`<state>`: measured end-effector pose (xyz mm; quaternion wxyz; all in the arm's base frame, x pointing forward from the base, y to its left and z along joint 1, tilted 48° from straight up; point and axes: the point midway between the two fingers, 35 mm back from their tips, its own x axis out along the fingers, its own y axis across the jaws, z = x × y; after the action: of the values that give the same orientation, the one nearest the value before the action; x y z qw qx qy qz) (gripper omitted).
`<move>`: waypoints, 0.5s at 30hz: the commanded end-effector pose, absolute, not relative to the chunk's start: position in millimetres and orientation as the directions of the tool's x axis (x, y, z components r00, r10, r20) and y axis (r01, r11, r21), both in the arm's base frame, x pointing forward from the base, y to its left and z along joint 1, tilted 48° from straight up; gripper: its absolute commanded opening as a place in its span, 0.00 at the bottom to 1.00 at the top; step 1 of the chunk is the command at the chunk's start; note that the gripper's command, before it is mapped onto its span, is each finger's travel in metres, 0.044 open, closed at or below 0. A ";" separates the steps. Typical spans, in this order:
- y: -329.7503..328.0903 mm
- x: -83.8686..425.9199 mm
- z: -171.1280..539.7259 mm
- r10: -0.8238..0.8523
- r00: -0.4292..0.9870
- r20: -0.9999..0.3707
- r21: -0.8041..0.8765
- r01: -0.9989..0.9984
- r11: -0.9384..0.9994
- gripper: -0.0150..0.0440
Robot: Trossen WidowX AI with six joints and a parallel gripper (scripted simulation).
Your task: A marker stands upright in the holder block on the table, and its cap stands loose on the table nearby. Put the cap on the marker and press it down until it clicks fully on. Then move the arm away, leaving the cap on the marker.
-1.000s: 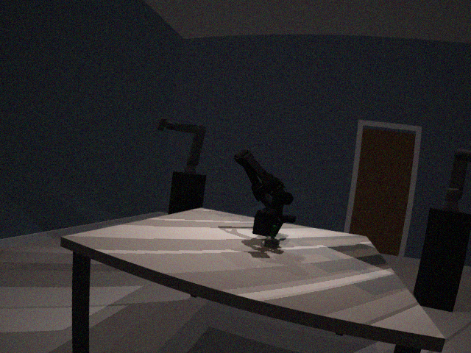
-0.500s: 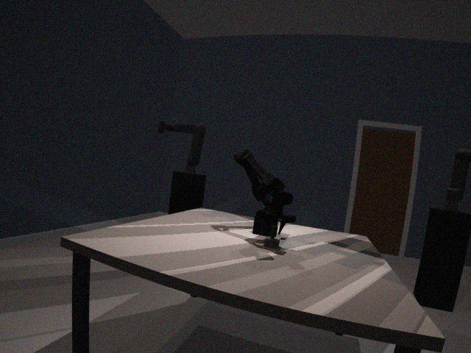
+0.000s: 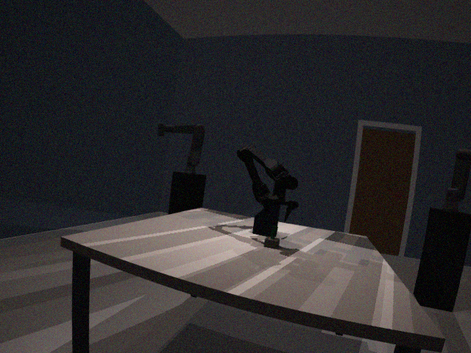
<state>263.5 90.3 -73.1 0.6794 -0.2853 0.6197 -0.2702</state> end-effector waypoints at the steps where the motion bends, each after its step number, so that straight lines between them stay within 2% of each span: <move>1: 93.8 259.7 -65.5 -0.726 0.067 -0.684 -0.727 0.019 0.687 1.00; 5: 86.9 255.7 -74.3 -0.728 0.068 -0.682 -0.731 -0.103 0.675 0.82; 15: 86.9 255.7 -74.3 -0.728 0.068 -0.682 -0.731 -0.103 0.675 0.38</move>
<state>256.2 87.3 -73.4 0.6565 -0.3233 0.6373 -0.2414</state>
